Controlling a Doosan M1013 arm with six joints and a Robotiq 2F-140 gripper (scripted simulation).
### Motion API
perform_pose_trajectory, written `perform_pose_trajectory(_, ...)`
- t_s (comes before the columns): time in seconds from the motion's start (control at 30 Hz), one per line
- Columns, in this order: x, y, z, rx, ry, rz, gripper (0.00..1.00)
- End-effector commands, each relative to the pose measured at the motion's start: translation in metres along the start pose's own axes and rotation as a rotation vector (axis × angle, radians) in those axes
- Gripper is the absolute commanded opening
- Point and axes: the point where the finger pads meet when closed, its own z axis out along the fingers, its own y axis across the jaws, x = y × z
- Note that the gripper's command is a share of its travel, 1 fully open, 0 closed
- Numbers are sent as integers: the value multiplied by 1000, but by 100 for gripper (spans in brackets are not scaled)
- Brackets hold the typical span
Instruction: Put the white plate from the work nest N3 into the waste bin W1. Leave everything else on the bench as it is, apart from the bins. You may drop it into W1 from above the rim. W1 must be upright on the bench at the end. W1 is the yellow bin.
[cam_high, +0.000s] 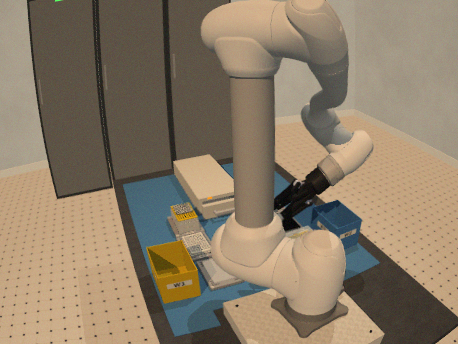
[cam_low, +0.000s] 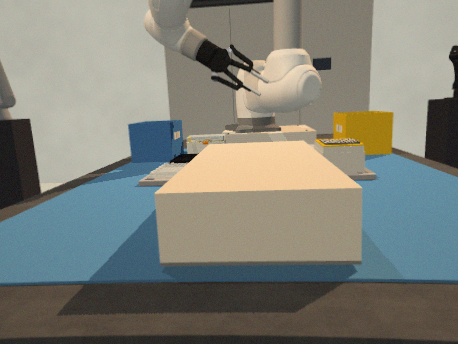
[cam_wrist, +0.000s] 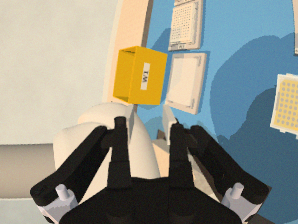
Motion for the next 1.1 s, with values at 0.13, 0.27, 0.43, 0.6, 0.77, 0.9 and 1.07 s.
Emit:
perform_pose_trajectory(0.13, 2, 18, 1, -133, -157, 74, 10)
perform_pose_trajectory(0.27, 9, 28, -1, -236, -234, 110, 10)
perform_pose_trajectory(0.43, 25, 39, -4, -384, -304, 142, 10)
perform_pose_trajectory(0.6, 45, 45, -7, -531, -336, 156, 10)
perform_pose_trajectory(0.77, 60, 46, -9, -611, -339, 156, 10)
perform_pose_trajectory(0.9, 74, 47, -10, -656, -337, 155, 10)
perform_pose_trajectory(1.07, 94, 44, -10, -731, -323, 148, 10)
